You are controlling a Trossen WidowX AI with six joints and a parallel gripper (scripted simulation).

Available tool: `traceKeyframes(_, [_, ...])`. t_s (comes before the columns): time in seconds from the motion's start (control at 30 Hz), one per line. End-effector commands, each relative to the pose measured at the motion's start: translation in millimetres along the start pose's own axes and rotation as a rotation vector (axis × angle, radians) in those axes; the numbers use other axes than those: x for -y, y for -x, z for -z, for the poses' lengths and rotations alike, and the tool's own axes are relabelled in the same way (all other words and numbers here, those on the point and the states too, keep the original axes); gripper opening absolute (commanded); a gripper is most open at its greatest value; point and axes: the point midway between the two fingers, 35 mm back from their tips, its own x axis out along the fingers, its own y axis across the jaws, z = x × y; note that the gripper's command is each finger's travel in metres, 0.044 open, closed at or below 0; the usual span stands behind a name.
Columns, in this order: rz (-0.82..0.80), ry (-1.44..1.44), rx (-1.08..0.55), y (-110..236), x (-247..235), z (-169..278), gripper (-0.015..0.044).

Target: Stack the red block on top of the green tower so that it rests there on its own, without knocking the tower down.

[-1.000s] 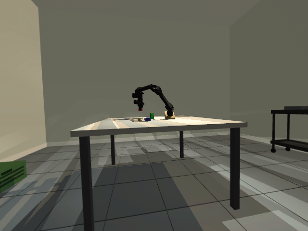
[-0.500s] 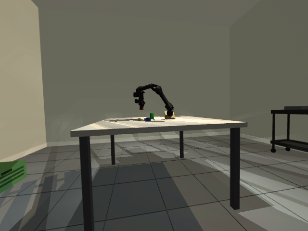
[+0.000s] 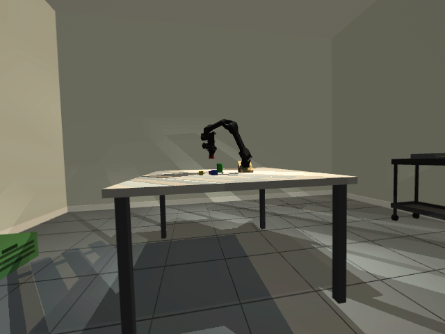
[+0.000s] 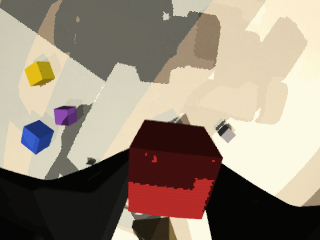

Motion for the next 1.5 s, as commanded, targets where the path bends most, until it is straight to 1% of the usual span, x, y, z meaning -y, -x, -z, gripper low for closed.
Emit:
traceKeyframes(0.0, [0.001, 0.005, -0.004, -1.6, 11.4, 18.9, 0.0000])
traceKeyframes(0.37, [-0.015, 0.016, -0.007, -7.5, 32.5, 62.5, 0.0000])
traceKeyframes(0.5, [-0.015, 0.016, -0.007, -8.4, 32.8, 63.2, 0.0000])
traceKeyframes(0.73, [-0.016, 0.016, -0.007, -21.1, 33.3, 64.0, 0.0000])
traceKeyframes(1.0, [-0.016, 0.016, -0.007, -46.6, 32.7, 64.3, 0.0000])
traceKeyframes(1.47, [-0.016, 0.016, -0.007, -47.1, 32.7, 64.3, 0.0000])
